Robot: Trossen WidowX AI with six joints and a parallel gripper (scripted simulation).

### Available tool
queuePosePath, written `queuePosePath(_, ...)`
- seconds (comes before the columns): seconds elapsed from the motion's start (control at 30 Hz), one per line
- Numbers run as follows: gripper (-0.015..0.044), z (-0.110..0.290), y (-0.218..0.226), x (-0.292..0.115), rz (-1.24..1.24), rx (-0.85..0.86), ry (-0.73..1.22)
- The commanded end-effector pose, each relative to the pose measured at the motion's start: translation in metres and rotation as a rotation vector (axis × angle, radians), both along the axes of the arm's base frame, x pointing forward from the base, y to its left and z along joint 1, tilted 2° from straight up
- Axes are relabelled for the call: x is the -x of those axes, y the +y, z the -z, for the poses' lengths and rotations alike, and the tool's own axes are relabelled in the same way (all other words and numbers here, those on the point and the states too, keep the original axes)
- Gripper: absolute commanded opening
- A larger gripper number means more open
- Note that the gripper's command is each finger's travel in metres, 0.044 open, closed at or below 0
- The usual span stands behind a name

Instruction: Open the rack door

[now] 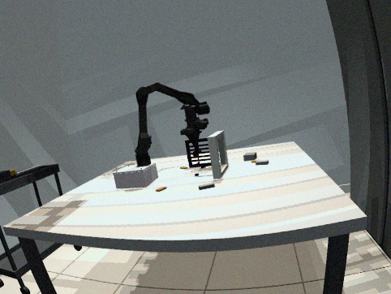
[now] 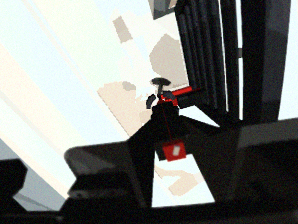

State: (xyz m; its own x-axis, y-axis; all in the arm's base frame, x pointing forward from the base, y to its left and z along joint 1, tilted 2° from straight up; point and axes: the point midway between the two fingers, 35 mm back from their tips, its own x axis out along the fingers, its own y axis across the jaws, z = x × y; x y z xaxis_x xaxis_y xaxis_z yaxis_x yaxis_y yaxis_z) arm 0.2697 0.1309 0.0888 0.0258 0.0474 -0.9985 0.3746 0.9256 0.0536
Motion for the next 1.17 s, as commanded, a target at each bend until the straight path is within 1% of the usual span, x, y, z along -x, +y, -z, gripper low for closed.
queuePosePath(0.0, 0.0205, 0.0, -0.001, 0.001, 0.016, 0.004, 0.006)
queuePosePath(0.1, 0.0284, 0.0, -0.001, 0.001, 0.016, 0.004, 0.006)
queuePosePath(0.13, 0.0294, 0.0, -0.001, 0.001, 0.016, 0.004, 0.006)
queuePosePath(1.13, 0.0294, -0.042, -0.002, 0.0, 0.016, 0.004, 0.006)
